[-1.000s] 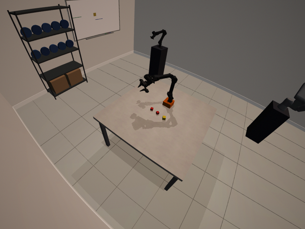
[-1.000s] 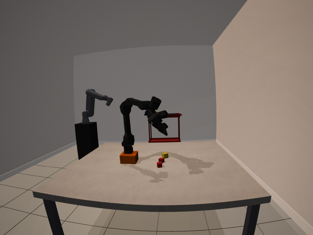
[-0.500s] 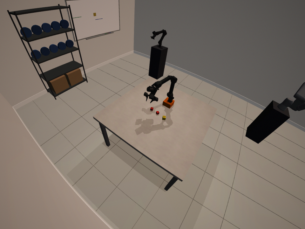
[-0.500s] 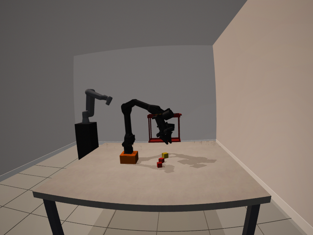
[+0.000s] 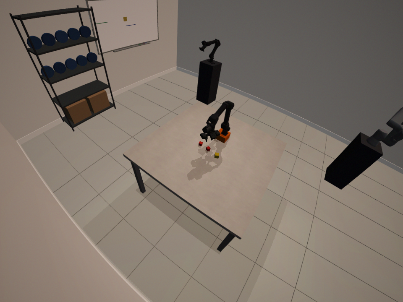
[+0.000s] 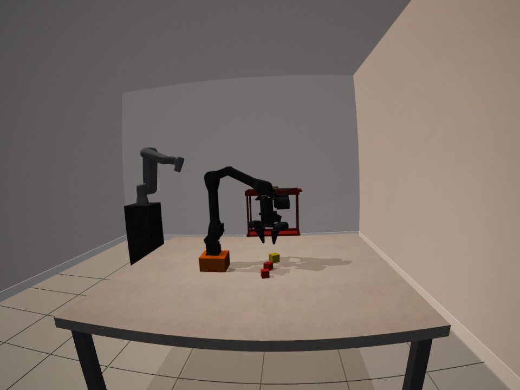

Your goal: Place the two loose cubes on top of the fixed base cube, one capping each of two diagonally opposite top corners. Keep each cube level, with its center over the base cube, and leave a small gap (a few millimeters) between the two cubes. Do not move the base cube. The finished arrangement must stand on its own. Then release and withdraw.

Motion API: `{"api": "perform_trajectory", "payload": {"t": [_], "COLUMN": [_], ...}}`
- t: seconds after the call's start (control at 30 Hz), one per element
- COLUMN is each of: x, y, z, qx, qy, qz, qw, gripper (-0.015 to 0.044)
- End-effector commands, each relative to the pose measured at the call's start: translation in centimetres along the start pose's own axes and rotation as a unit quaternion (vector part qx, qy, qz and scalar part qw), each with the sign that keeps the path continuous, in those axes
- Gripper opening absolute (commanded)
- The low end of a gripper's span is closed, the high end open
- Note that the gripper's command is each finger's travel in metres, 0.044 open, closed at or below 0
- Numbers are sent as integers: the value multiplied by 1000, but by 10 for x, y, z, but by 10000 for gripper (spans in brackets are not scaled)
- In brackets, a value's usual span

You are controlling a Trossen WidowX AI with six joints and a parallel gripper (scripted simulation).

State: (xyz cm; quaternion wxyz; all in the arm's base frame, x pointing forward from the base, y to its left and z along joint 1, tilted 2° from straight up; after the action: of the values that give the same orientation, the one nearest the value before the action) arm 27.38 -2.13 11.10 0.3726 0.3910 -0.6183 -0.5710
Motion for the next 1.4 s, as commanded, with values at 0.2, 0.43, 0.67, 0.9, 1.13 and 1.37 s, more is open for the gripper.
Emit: {"api": "perform_trajectory", "payload": {"t": [0.2,0.43,0.67,0.9,1.13,1.37], "x": [-3,-2,-2,-2,-2,-2], "y": [-25,-65,-80,-86,-97,-109], "z": [6,9,9,9,9,10], "qx": [-14,-14,-14,-14,-14,-14], "qy": [18,18,18,18,18,18], "qz": [2,2,2,3,3,3], "qw": [1000,1000,1000,1000,1000,1000], "gripper": [265,265,265,265,265,265]}}
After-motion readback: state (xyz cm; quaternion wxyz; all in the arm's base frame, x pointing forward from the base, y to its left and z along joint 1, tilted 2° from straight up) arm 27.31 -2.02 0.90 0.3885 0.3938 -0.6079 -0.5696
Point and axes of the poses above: the point midway between the two fingers, 35 mm back from their tips, its own y axis back along the fingers, its own z axis across the jaws, x = y × z, the point moved 1 cm from there along y, back along the fingers, and after that the axes turned 3 degrees about y, right-handed, at the moved point
